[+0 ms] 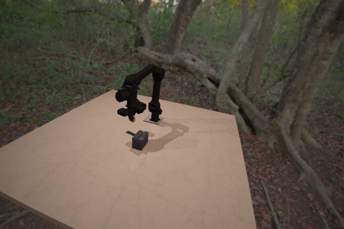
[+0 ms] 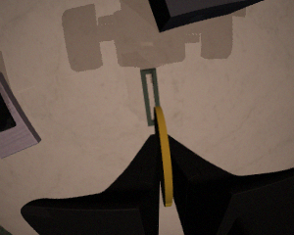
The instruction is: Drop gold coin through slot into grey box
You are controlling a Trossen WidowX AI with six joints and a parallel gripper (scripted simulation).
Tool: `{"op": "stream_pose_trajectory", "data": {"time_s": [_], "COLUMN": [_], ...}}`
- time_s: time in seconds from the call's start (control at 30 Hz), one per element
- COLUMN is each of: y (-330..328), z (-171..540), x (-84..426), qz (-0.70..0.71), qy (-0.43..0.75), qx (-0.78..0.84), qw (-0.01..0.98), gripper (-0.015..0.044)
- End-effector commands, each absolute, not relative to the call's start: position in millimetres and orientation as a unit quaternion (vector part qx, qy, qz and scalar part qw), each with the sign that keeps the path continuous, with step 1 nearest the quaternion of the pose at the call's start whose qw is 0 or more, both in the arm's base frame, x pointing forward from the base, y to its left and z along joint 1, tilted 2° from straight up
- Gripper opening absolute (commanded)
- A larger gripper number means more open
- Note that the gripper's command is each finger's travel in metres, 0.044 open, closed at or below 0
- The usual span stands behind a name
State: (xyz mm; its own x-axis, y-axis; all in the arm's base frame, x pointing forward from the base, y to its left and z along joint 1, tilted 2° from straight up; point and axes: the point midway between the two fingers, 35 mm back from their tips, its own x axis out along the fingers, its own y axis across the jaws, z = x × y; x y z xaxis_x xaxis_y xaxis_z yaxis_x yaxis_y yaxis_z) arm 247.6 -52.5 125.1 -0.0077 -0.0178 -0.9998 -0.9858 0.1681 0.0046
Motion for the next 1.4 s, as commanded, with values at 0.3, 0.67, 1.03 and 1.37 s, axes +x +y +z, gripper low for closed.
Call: {"op": "stream_pose_trajectory", "data": {"time_s": [0.3,0.67,1.03,1.37], "y": [-51.4,-50.5,-49.6,-49.2], "z": [128.2,128.5,128.8,129.0], "x": [247.3,246.0,244.7,244.0], "qz": [0.337,0.215,0.085,0.019], "qy": [0.622,0.674,0.703,0.708], "qx": [-0.347,-0.225,-0.096,-0.031], "qw": [0.615,0.669,0.700,0.706], "gripper": [0.0000,0.0000,0.0000,0.0000]}}
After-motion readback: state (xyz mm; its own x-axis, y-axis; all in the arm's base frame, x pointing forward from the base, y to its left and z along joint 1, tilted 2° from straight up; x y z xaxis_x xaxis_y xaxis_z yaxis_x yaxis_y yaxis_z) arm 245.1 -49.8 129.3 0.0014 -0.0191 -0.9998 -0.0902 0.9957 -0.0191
